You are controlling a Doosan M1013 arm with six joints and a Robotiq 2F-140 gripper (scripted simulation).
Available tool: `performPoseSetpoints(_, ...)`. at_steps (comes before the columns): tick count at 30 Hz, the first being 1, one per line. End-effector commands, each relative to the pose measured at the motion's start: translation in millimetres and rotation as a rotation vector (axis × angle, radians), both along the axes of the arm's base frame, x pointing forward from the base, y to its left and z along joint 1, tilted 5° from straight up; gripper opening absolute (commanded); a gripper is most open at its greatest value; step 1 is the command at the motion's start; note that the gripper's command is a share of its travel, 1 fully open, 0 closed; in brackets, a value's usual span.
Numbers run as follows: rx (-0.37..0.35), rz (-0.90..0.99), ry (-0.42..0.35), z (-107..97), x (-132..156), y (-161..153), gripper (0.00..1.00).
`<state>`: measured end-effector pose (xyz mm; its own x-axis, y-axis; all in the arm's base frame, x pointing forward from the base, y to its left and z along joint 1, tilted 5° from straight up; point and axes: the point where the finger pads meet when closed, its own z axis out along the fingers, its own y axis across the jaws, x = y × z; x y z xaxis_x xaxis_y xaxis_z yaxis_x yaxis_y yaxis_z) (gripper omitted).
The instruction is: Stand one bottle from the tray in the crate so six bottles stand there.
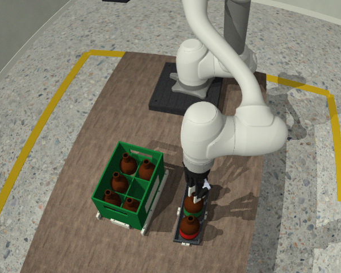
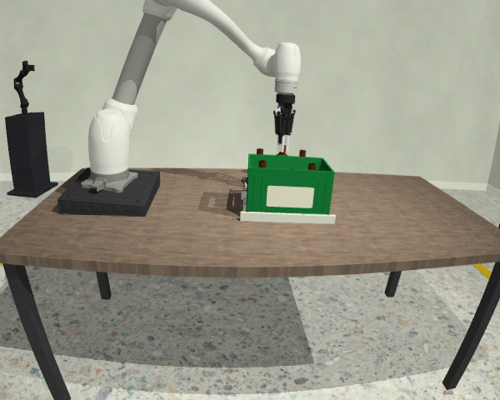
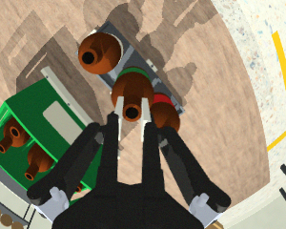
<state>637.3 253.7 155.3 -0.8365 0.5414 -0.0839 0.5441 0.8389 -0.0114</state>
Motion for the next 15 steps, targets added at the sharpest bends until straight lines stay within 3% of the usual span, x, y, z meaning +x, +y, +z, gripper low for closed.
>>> performPoseSetpoints(1,0.0,0.0,0.0,2,0,0,0.0)
performPoseSetpoints(15,0.0,0.0,0.0,16,-1,0,0.0)
